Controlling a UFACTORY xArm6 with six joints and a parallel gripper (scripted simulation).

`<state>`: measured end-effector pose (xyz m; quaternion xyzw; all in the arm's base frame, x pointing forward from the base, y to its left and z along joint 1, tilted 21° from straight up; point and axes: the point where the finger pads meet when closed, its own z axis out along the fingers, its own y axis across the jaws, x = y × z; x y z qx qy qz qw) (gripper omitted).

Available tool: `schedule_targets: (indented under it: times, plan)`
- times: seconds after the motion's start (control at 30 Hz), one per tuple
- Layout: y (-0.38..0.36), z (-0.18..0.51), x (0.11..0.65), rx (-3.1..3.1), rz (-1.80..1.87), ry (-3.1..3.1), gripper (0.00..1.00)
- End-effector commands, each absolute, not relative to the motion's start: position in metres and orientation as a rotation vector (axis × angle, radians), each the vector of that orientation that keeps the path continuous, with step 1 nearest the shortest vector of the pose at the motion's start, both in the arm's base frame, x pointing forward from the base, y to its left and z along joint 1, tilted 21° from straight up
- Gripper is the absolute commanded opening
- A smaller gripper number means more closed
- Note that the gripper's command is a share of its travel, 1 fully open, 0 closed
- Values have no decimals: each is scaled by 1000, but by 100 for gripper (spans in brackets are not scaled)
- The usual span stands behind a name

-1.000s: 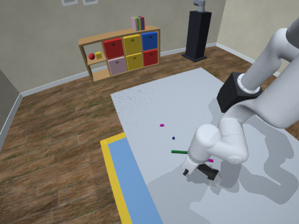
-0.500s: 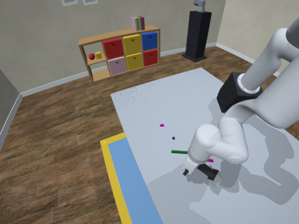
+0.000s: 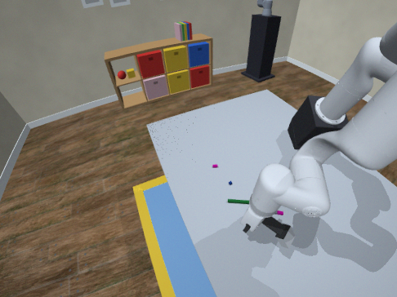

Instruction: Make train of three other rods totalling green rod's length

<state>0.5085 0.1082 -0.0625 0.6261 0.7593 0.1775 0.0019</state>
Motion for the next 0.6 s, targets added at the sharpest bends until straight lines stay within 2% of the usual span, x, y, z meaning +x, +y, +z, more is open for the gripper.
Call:
schedule_targets:
  times: [0.0,0.57]
  plan:
    - [107,-55,509,1962,560,2380,4]
    - [83,28,488,1962,560,2380,4]
